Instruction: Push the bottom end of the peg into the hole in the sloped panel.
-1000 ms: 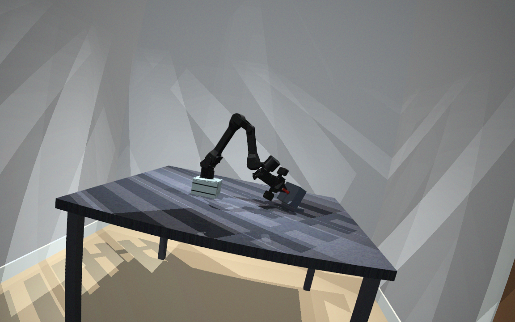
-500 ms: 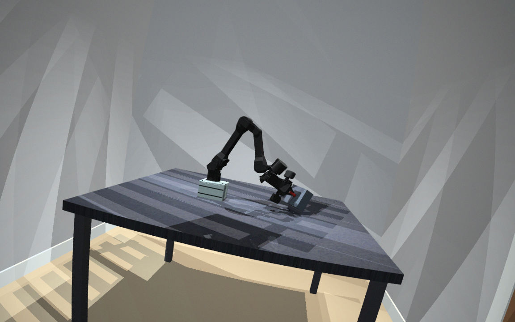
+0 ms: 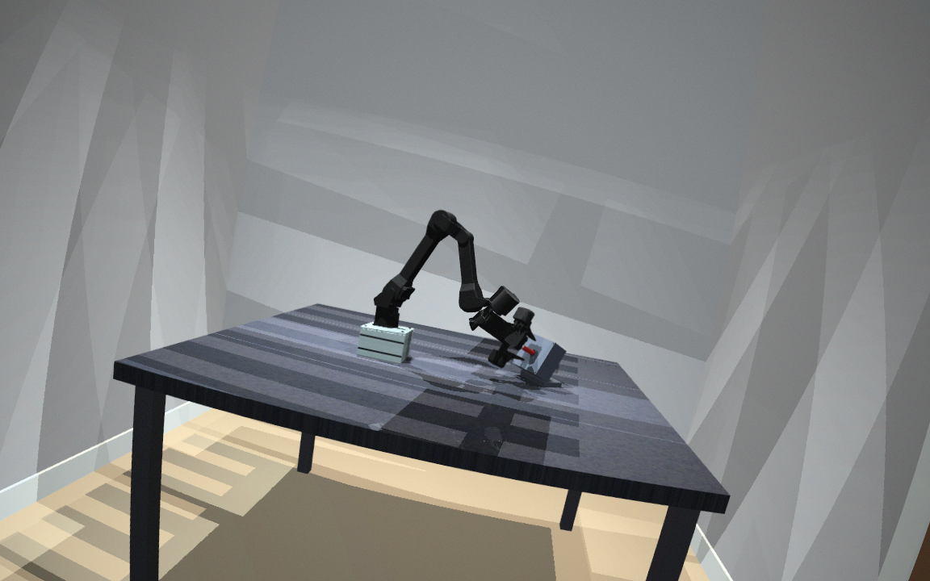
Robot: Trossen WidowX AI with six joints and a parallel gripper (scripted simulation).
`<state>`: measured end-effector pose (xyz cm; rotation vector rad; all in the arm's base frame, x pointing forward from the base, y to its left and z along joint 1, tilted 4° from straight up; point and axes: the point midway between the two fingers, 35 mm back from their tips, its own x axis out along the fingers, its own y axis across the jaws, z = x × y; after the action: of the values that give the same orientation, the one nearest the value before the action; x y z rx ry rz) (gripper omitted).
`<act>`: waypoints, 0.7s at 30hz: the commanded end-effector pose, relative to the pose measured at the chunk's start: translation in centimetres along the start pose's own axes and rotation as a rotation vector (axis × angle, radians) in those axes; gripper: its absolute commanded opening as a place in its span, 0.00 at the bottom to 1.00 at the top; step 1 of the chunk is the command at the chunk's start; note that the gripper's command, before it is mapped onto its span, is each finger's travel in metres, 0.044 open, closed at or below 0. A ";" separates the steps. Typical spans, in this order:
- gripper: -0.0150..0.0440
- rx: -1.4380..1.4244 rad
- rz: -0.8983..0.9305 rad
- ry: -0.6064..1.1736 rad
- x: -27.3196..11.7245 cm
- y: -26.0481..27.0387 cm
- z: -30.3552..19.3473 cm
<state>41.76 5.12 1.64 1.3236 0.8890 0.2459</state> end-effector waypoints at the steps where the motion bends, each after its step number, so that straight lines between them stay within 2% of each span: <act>1: 0.97 0.000 -0.002 0.001 -0.2 0.0 0.0; 2: 1.00 0.000 -0.002 0.000 -0.4 0.0 0.0; 21: 1.00 0.000 -0.013 -0.001 -3.5 0.0 0.5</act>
<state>40.25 2.93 2.85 1.3187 0.8942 0.2341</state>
